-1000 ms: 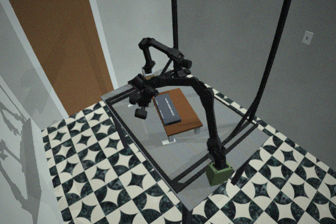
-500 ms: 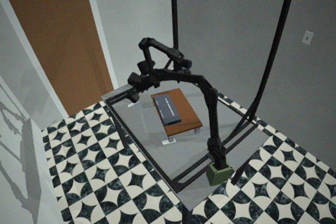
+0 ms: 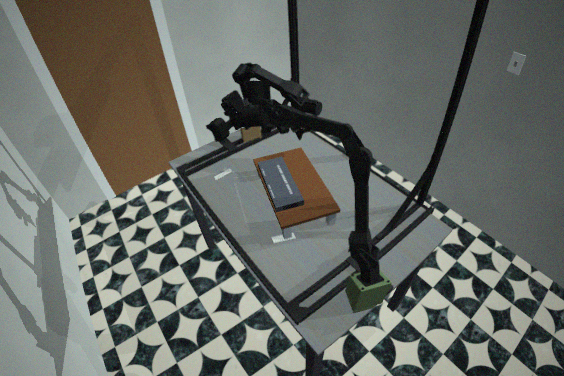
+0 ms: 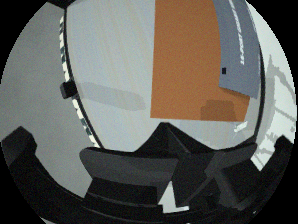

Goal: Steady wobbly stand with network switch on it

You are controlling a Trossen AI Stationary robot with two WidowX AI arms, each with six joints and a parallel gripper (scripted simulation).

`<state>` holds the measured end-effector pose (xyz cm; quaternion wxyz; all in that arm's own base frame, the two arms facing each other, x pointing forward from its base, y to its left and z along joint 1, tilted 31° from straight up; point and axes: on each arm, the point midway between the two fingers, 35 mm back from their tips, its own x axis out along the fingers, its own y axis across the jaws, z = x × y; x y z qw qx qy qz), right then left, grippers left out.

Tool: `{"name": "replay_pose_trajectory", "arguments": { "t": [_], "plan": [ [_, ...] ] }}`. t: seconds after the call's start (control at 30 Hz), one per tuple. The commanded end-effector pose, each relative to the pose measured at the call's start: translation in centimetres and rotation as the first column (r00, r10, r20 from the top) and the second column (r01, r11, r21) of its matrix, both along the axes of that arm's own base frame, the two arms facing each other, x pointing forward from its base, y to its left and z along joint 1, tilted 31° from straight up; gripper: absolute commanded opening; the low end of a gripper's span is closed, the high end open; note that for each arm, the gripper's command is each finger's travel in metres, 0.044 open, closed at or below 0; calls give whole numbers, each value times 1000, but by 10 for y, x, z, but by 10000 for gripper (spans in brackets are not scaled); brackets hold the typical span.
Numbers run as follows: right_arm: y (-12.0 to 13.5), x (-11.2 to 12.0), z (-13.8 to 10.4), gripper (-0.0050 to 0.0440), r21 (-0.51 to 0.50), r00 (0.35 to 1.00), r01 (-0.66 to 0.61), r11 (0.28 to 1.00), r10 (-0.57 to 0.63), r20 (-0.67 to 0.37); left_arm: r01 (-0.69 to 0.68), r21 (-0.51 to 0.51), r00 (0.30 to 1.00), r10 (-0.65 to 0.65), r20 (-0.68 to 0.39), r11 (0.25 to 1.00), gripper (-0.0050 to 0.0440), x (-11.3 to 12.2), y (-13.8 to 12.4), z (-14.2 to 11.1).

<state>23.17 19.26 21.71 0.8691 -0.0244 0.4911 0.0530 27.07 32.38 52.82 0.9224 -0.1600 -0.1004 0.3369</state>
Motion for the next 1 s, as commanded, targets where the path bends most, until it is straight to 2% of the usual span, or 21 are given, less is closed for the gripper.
{"name": "replay_pose_trajectory", "arguments": {
  "t": [0.0,0.03,0.23,0.4,0.6,0.8,0.97],
  "plan": [
    [0,0,0,0,0,1000,0,1000,0,0,-40,181,996,24,87,983,440,-16,-16,56],
    [0,0,0,0,0,1000,0,1000,0,0,-53,222,994,29,108,974,440,-20,-21,67],
    [0,0,0,0,0,1000,0,1000,0,0,-53,222,994,29,108,974,440,-20,-21,67],
    [0,0,0,0,0,1000,0,1000,0,0,-119,387,977,39,207,914,440,-45,-50,117],
    [0,0,0,0,0,1000,0,1000,0,0,-240,562,939,42,341,792,440,-81,-91,174],
    [0,0,0,0,0,1000,0,1000,0,0,-240,562,939,42,341,792,440,-81,-91,174],
    [0,0,0,0,0,1000,0,1000,0,0,-340,653,896,21,444,676,440,-114,-132,209]
  ]
}}
